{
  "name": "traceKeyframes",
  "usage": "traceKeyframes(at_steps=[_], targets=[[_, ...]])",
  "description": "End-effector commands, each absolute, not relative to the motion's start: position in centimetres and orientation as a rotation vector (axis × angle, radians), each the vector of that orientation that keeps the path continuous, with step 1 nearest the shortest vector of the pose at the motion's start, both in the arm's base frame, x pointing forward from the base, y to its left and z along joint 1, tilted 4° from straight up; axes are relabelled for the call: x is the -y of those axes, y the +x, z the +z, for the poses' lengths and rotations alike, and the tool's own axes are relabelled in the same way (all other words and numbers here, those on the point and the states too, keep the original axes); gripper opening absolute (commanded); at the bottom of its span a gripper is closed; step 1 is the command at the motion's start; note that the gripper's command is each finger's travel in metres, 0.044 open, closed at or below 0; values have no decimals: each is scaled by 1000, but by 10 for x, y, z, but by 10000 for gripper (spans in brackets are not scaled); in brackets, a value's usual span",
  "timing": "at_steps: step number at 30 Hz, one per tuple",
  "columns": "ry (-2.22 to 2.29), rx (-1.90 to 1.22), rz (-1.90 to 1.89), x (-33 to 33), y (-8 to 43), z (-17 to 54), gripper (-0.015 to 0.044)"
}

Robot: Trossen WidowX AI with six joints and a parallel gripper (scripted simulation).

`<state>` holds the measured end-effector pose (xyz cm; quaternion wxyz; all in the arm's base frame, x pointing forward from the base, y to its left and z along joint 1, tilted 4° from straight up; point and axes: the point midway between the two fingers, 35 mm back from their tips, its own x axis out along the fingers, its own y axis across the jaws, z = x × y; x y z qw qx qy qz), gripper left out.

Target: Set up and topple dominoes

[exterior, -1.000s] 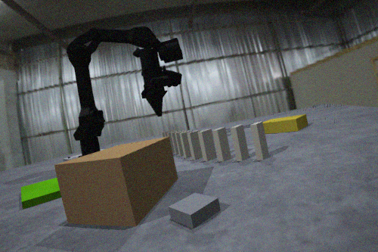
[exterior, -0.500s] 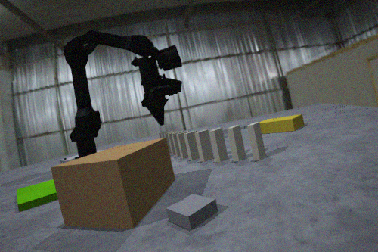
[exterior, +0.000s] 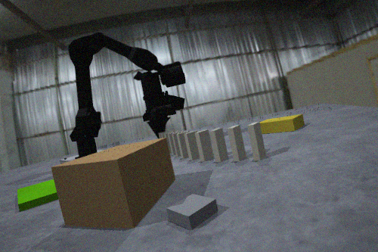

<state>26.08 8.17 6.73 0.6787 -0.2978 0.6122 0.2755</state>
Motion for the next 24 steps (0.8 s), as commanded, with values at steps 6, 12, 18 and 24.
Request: traceKeyframes(at_steps=[6, 12, 18, 24], targets=[[-672, -1376, 621, -73, 273, 67, 0], [-673, -1375, 620, -67, 280, 68, 0], [-665, -1363, 608, -67, 282, 72, 0], [-659, -1357, 605, -60, 290, 106, 0]])
